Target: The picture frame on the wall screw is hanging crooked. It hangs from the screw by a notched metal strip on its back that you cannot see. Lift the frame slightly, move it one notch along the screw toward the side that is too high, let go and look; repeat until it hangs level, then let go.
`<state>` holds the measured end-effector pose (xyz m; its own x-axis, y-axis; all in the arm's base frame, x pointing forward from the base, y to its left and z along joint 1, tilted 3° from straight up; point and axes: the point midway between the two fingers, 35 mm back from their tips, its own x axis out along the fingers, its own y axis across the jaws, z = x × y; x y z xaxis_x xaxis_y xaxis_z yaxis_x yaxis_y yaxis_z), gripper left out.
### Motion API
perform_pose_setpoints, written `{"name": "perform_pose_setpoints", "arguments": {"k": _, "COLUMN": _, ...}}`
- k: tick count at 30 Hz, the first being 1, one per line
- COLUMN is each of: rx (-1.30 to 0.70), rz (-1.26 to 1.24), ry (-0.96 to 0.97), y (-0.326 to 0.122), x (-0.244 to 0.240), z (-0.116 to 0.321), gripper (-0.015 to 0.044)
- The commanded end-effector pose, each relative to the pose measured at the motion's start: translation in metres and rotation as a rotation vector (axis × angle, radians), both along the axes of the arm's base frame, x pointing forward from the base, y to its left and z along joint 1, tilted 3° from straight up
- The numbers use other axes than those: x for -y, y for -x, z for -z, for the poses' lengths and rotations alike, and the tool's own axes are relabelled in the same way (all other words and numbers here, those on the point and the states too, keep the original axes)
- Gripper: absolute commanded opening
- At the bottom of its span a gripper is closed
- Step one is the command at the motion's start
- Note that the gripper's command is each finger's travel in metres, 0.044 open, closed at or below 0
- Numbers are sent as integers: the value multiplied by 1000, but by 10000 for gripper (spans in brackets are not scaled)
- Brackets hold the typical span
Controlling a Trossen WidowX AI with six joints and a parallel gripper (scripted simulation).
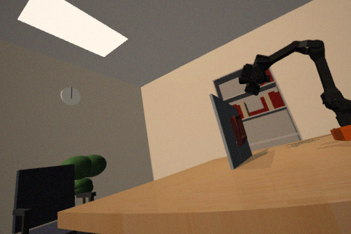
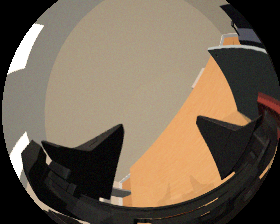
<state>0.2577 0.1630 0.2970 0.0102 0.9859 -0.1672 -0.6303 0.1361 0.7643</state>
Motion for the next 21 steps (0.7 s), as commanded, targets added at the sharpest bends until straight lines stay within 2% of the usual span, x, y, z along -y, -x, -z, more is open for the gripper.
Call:
{"name": "perform_pose_setpoints", "arguments": {"k": 1, "rx": -2, "rz": 2, "ry": 11, "y": 1, "x": -1, "z": 2, "gripper": 374}}
{"name": "perform_pose_setpoints", "arguments": {"k": 5, "rx": -37, "rz": 88, "ry": 217, "y": 25, "x": -9, "z": 32, "gripper": 269}}
{"name": "perform_pose_setpoints", "arguments": {"k": 9, "rx": -51, "rz": 282, "ry": 388, "y": 40, "x": -6, "z": 62, "gripper": 260}}
{"name": "perform_pose_setpoints", "arguments": {"k": 12, "rx": -52, "rz": 476, "ry": 443, "y": 45, "x": 3, "z": 78, "gripper": 260}}
{"name": "perform_pose_setpoints", "arguments": {"k": 16, "rx": -55, "rz": 767, "ry": 401, "y": 46, "x": 22, "z": 90, "gripper": 260}}
{"name": "perform_pose_setpoints", "arguments": {"k": 21, "rx": -88, "rz": 1126, "ry": 173, "y": 47, "x": 52, "z": 95, "gripper": 260}}
